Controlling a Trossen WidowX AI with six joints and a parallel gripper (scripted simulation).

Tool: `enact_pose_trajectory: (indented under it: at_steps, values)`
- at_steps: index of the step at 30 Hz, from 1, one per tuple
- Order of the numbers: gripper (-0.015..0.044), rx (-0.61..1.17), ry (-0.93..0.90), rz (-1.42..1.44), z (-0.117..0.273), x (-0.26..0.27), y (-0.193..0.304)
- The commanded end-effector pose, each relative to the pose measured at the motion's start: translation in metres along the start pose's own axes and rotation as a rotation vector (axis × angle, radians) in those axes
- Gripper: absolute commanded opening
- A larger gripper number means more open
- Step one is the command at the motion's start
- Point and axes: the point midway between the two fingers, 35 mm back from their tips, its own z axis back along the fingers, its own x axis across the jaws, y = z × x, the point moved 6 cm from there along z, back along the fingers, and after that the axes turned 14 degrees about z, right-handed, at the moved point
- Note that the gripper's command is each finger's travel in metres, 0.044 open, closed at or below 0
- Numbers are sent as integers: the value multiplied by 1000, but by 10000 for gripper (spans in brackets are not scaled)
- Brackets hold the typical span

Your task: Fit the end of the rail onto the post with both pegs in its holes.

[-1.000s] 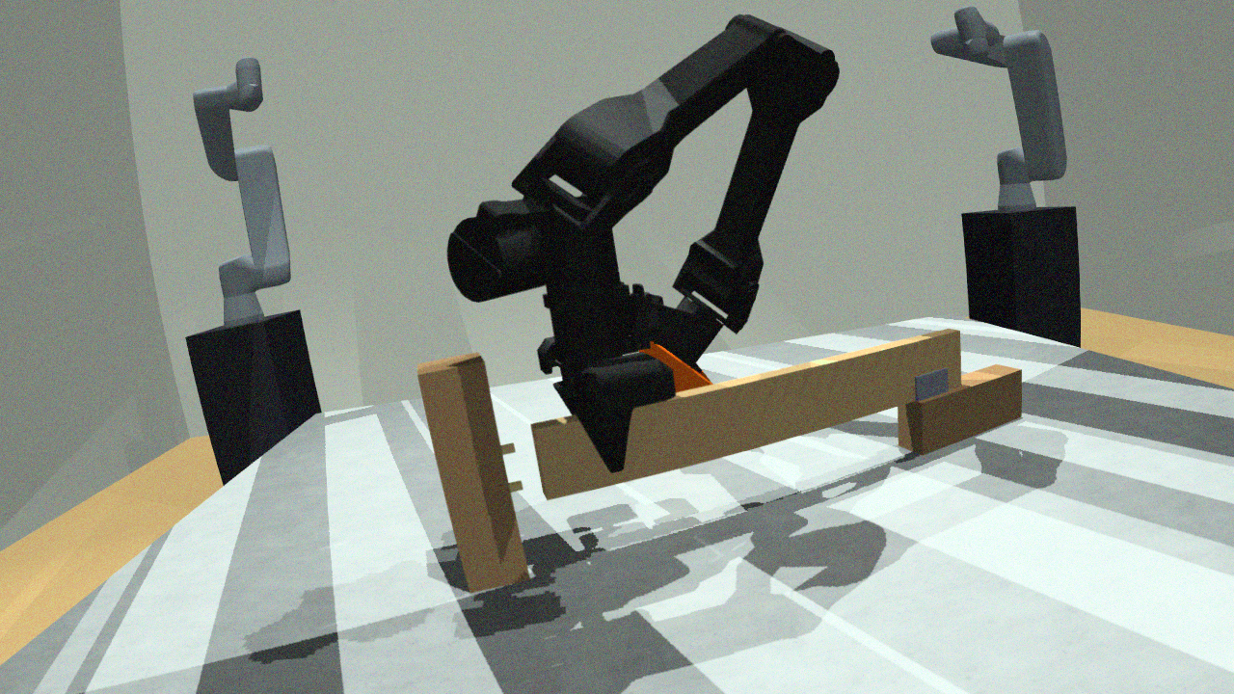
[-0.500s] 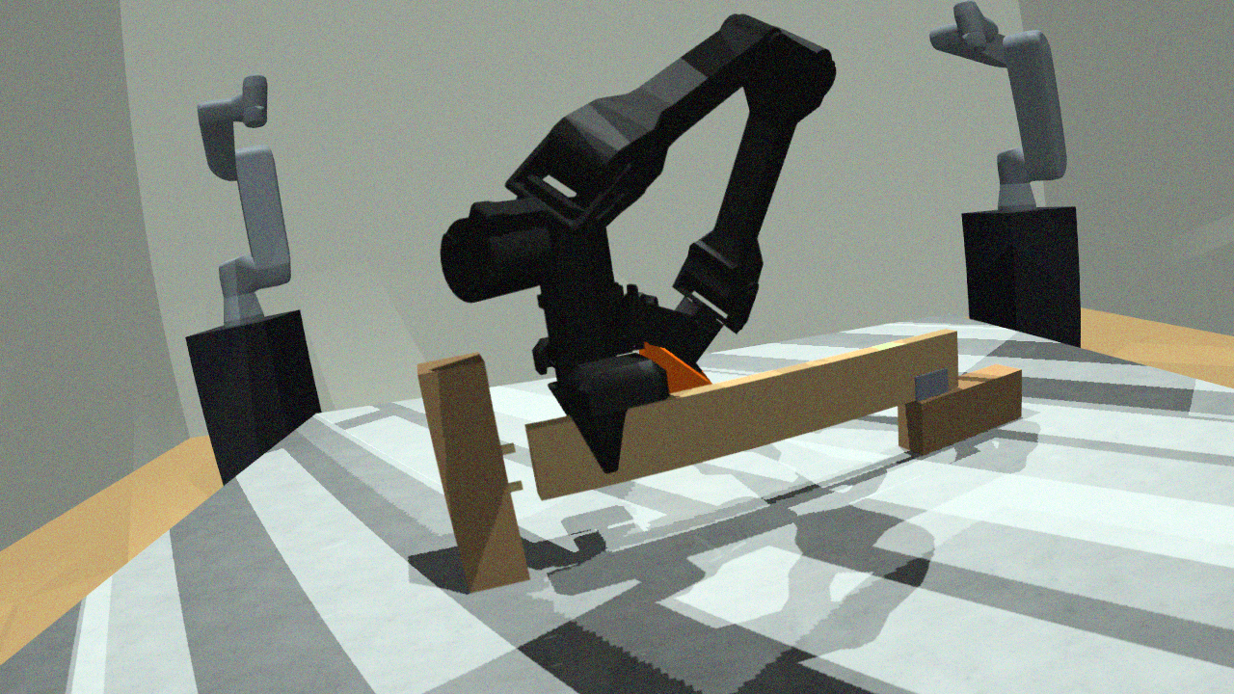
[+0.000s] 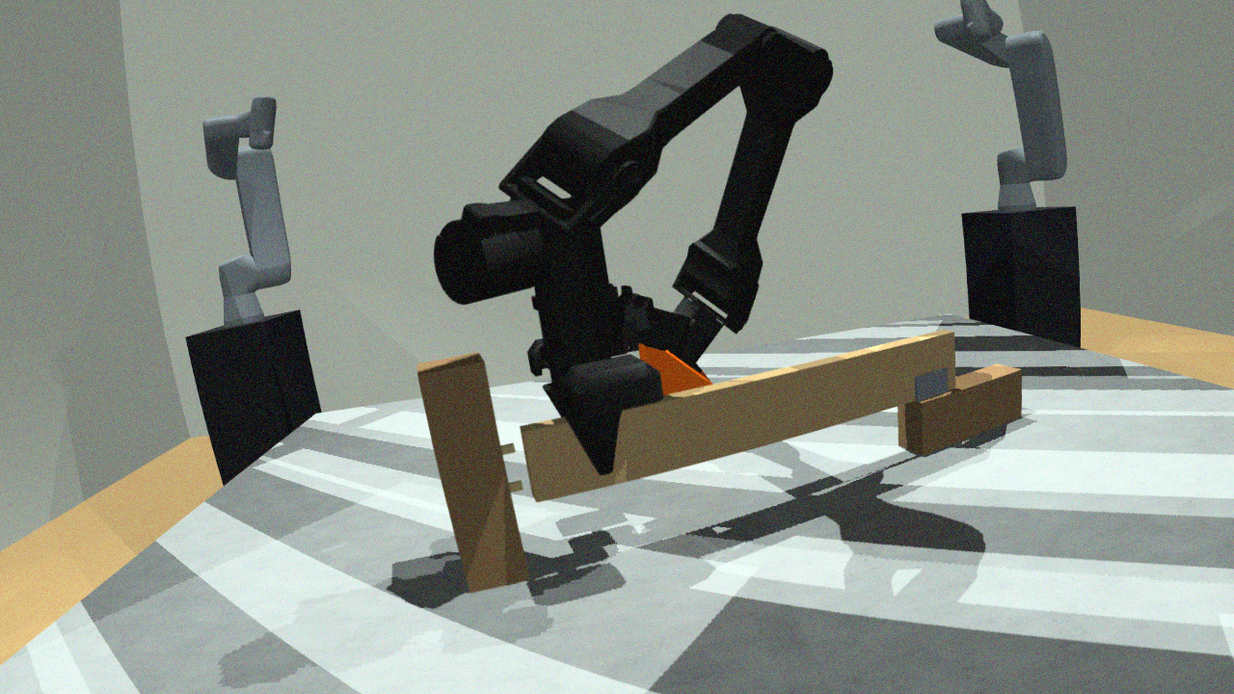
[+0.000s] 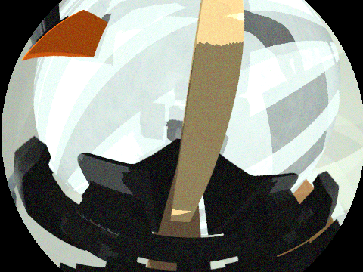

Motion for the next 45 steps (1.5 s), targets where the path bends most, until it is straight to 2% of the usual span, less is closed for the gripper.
enact_pose_trajectory:
  at_steps: [1, 45]
  values:
    - [0, 8, 4, 3, 2, 0, 3]
    - [0, 9, 4, 3, 3, 3, 16]
